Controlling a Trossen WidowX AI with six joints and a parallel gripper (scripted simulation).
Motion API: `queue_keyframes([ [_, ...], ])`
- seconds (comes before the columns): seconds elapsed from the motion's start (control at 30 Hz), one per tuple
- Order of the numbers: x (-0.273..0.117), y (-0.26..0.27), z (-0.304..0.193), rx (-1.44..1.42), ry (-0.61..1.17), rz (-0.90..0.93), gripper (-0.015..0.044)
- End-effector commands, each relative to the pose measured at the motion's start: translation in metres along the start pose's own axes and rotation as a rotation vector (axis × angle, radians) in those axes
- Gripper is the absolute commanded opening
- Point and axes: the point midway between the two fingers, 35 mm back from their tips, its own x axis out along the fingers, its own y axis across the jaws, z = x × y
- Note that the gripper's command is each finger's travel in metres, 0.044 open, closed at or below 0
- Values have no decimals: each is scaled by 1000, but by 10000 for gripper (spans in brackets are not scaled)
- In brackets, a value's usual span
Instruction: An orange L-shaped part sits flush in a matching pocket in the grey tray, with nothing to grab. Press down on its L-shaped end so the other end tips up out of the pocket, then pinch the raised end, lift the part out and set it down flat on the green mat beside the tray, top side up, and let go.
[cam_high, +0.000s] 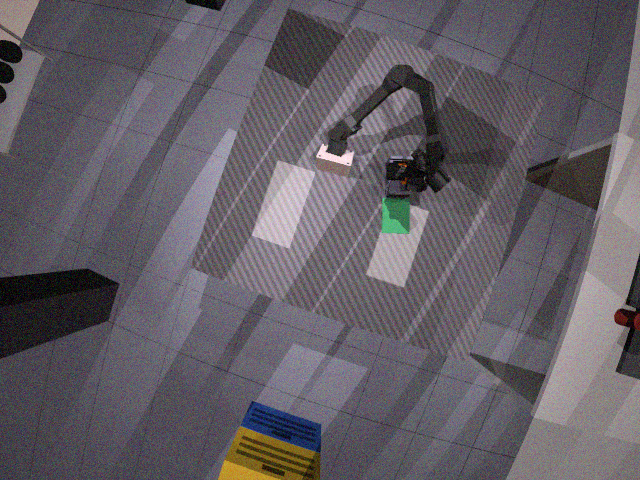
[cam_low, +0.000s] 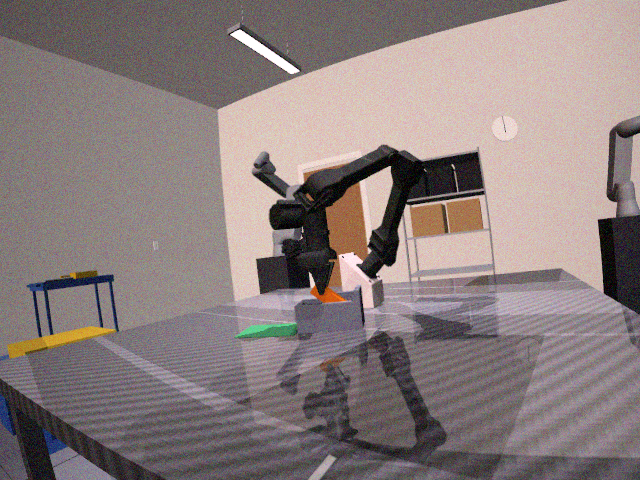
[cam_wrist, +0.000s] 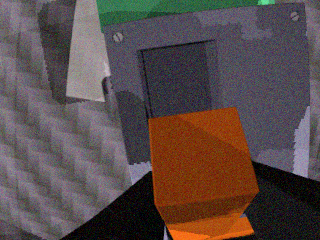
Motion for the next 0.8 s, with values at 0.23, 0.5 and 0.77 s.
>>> queue_keyframes([
  [0.23, -19, 1, 0, -2, 1, 1, 0],
  [0.5, -32, 1, 0, -2, 1, 1, 0],
  [0.77, -44, 1, 0, -2, 1, 0, 0],
])
